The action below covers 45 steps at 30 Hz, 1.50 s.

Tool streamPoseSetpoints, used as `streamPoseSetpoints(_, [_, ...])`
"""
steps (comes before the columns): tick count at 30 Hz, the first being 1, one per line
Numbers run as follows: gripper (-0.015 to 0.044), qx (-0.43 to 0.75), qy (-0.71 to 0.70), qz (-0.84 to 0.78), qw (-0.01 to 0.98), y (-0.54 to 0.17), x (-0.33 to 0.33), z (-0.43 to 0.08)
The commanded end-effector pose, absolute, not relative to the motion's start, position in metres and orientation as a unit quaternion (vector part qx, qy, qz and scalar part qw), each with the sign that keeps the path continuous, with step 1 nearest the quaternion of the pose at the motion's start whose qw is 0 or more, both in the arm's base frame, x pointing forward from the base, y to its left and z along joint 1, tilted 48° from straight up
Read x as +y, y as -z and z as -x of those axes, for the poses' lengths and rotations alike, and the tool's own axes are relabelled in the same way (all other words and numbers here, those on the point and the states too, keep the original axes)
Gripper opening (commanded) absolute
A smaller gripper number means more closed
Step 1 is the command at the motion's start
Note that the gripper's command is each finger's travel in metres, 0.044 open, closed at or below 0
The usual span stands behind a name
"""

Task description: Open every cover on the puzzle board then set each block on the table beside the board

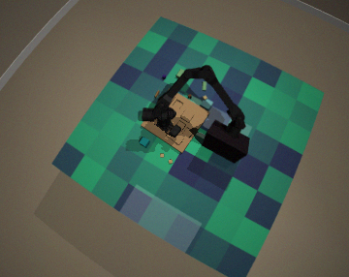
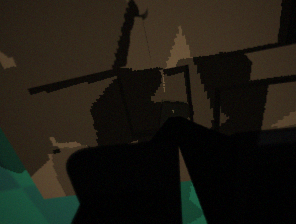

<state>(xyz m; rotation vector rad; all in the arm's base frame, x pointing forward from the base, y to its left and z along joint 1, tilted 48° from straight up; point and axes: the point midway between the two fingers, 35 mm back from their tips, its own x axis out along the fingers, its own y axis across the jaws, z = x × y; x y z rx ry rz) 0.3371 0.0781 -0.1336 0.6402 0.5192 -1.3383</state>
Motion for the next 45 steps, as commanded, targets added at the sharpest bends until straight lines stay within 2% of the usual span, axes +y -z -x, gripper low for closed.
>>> streamPoseSetpoints(1, [0.0000,0.194,0.616,-0.329,0.688,0.137,0.074,-0.337])
streamPoseSetpoints(7, [0.0000,0.161,0.626,-0.365,0.670,0.140,0.070,-0.338])
streamPoseSetpoints(45, [0.0000,0.155,0.627,-0.371,0.667,0.132,0.061,-0.349])
